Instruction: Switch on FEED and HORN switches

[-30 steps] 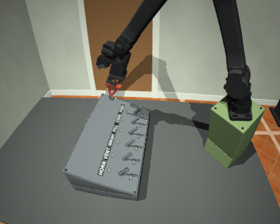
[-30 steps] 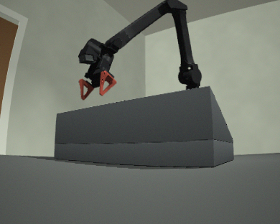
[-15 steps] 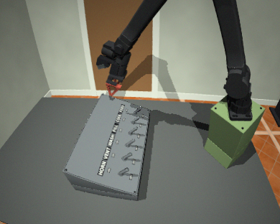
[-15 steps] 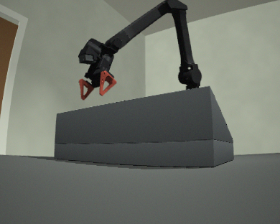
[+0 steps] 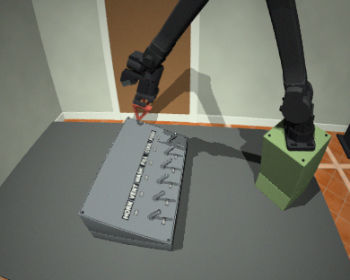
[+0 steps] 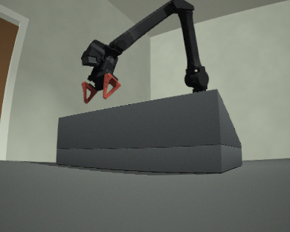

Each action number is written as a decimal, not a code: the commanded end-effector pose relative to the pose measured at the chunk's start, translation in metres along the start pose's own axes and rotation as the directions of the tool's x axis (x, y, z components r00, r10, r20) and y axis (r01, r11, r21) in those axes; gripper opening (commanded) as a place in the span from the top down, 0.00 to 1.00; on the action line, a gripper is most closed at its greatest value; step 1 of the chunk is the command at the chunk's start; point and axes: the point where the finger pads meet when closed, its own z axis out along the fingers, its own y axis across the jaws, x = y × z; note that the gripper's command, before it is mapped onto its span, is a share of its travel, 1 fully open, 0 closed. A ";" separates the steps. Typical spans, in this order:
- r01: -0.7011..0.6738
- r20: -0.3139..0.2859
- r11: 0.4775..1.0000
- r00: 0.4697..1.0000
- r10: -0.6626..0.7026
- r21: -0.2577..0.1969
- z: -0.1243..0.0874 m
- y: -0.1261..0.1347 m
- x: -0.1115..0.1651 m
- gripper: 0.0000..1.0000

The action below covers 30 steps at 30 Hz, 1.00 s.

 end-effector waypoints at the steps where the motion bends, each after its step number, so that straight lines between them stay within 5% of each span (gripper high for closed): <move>1: 0.010 0.024 1.000 1.000 -0.010 0.009 -0.004 -0.010 -0.020 0.00; 2: 0.010 0.024 1.000 1.000 -0.010 0.009 -0.004 -0.010 -0.020 1.00; 25: 0.006 0.024 1.000 1.000 -0.007 0.014 -0.077 -0.006 -0.008 1.00; 30: 0.019 0.014 1.000 1.000 -0.019 0.002 -0.079 0.002 -0.008 1.00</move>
